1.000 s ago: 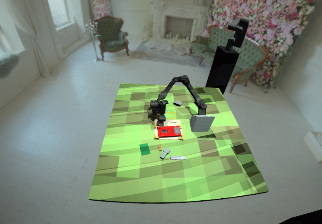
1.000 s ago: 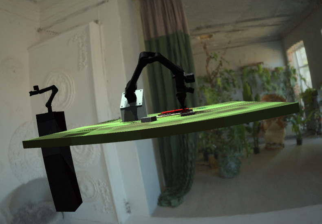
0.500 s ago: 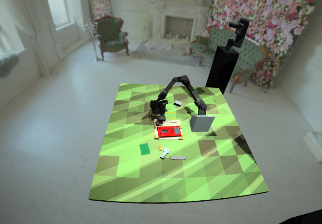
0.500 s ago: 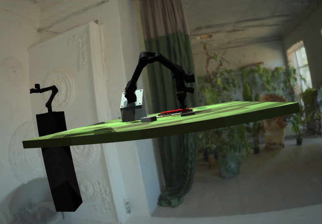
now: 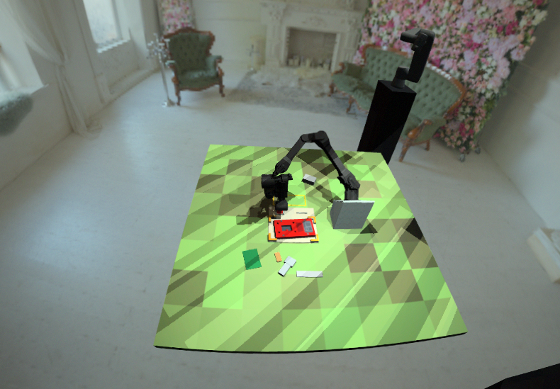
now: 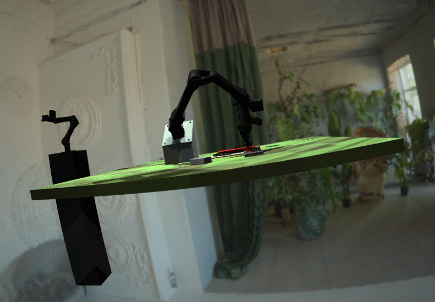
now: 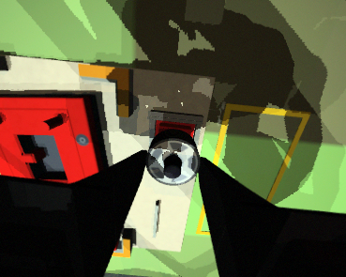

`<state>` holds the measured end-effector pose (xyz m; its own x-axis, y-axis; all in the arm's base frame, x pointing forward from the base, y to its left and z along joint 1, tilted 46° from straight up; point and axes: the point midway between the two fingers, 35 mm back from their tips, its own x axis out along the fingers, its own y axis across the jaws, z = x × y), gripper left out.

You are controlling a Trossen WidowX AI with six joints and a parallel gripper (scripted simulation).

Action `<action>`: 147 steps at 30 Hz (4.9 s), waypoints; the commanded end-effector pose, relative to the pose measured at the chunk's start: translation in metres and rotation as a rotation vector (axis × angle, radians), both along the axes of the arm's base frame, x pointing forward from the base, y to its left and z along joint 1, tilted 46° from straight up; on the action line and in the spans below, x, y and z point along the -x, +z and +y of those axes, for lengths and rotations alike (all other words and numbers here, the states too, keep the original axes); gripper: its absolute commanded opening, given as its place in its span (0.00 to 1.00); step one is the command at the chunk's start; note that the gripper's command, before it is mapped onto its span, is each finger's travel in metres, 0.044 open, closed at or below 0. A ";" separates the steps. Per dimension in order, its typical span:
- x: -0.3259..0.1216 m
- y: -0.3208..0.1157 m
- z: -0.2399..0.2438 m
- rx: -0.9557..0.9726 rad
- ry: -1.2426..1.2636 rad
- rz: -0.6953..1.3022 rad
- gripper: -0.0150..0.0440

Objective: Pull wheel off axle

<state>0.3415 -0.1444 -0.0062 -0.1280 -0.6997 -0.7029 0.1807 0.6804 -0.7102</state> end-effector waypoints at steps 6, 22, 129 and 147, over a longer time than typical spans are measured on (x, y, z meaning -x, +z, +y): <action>-0.002 0.012 0.017 0.001 0.039 0.010 0.25; -0.003 0.016 0.021 0.002 0.040 0.010 0.25; 0.110 0.076 0.020 -0.006 0.045 0.014 1.00; 0.134 0.078 0.039 0.001 0.041 0.019 1.00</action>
<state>0.2082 -0.1059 0.0720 -0.1093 -0.7071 -0.6986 0.1374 0.6853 -0.7152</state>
